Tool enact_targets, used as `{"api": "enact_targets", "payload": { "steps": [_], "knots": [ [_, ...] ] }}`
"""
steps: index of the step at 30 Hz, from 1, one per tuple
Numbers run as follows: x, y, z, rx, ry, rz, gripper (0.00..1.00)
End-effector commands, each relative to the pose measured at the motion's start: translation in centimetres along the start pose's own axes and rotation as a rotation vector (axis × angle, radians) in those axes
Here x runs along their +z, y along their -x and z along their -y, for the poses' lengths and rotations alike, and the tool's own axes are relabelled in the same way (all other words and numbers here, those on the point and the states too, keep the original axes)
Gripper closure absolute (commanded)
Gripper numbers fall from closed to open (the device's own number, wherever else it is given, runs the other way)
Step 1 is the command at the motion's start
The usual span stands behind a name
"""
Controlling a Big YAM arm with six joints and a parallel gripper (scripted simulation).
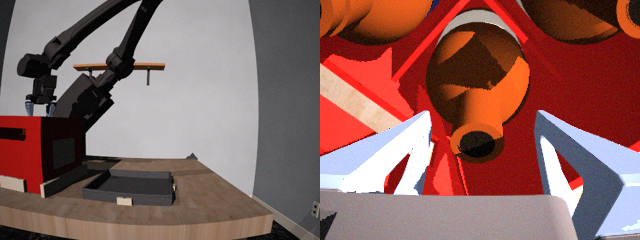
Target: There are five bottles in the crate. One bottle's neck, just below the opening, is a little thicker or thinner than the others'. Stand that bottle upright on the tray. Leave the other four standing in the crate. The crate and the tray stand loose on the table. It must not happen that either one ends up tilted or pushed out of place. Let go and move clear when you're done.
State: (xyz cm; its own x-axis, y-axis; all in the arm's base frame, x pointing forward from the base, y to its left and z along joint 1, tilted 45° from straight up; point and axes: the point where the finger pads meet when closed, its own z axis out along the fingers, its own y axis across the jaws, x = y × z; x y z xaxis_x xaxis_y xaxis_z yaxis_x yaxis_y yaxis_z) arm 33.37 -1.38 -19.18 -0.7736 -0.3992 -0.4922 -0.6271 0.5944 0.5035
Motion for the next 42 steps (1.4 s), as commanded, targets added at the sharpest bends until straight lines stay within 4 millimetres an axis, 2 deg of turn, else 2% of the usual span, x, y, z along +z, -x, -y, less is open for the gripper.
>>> {"api": "enact_targets", "payload": {
  "steps": [1,5,6,42],
  "knots": [
    [1.1,-0.45,-0.42,0.004,0.016,-0.008,0.39],
    [1.1,-0.45,-0.42,0.004,0.016,-0.008,0.39],
    [1.1,-0.45,-0.42,0.004,0.016,-0.008,1.0],
    [0.99,-0.48,-0.26,0.003,0.012,-0.007,1.0]
  ]
}}
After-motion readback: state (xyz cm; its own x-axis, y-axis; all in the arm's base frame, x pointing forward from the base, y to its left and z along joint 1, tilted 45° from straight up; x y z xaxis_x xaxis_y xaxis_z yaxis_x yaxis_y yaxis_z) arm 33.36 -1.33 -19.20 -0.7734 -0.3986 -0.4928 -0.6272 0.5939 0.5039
